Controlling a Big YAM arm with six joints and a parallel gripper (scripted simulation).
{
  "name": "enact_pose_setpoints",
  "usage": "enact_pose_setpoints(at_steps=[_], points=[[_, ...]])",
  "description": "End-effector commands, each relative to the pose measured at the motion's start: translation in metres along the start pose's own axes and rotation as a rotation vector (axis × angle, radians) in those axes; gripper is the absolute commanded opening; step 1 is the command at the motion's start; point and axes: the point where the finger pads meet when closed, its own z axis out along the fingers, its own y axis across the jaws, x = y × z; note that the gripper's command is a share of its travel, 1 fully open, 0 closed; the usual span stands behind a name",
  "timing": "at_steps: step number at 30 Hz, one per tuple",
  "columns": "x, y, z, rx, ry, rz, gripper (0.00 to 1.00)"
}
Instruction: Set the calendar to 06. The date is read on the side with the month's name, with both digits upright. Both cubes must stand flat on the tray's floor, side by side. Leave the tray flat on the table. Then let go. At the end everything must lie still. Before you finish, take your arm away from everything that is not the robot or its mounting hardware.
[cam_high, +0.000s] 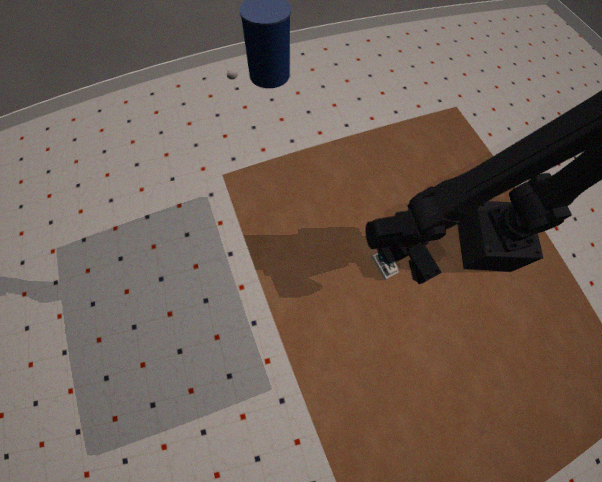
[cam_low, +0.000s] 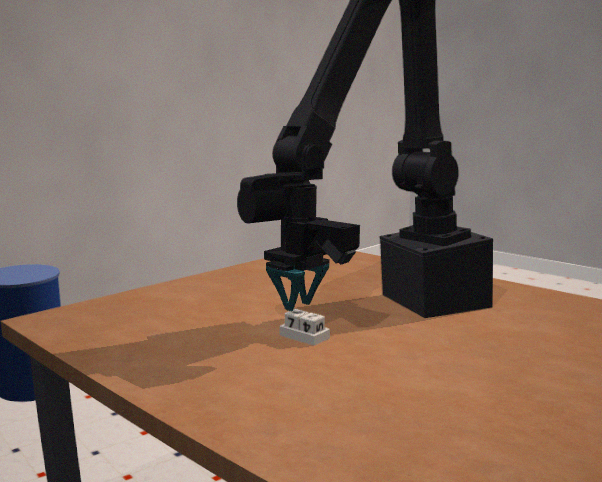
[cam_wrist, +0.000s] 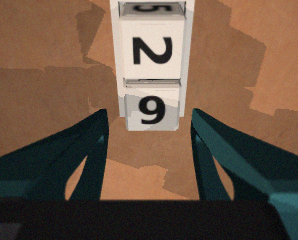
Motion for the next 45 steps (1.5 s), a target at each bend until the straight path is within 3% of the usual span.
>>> enact_pose_setpoints(at_steps=[1,18,45], points=[[0.011,-0.021,0.002,0.035,0.007,0.001,0.45],[0.006,-0.007,0.028,0.01,0.0,0.001,0.45],[0.006,-0.006,0.03,0.009,-0.001,0.001,0.45]])
